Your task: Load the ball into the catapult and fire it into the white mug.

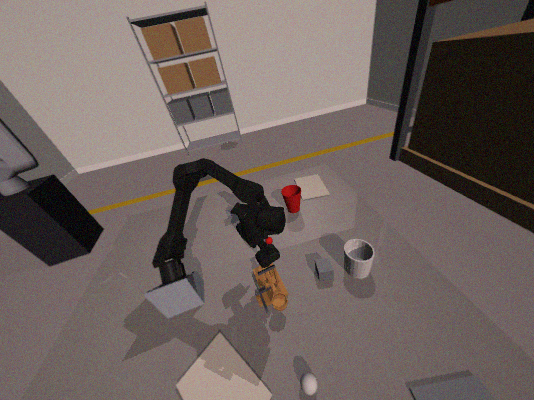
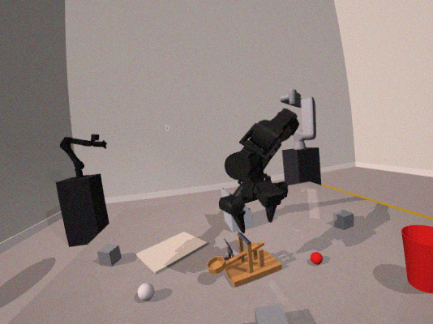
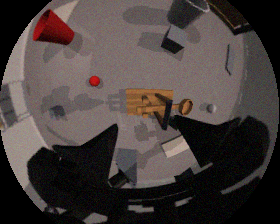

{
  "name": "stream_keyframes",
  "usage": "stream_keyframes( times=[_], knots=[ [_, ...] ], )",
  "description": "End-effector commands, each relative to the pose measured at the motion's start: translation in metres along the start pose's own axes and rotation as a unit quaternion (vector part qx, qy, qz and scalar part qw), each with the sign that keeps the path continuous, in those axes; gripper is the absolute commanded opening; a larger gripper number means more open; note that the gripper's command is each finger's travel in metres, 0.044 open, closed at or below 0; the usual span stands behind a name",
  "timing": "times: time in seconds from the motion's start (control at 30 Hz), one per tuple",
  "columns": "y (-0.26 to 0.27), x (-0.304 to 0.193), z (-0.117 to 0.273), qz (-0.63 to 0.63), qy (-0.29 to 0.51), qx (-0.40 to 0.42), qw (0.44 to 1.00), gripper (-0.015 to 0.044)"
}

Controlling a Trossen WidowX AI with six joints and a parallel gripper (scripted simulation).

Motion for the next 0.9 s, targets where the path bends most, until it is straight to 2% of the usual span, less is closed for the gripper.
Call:
stream_keyframes(
  times=[0.0, 0.43, 0.87],
  knots=[
    [0.0015, 0.0001, 0.0024, 0.065, -0.001, -0.002, 0.998, 0.044],
    [0.0021, -0.0004, 0.0039, 0.285, -0.001, -0.003, 0.958, 0.044],
    [0.0027, -0.0008, 0.0054, 0.492, 0.0, -0.003, 0.871, 0.044]
  ],
)
Point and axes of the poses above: the point midway between the two fingers, 35 mm back from their tips, its own z axis back along the fingers, its own y axis across the jaws, x = y × z, the point moved 8 cm from there along z, back along the fingers, and after that the axes turned 8 degrees about -z, right-handed, at the moved point
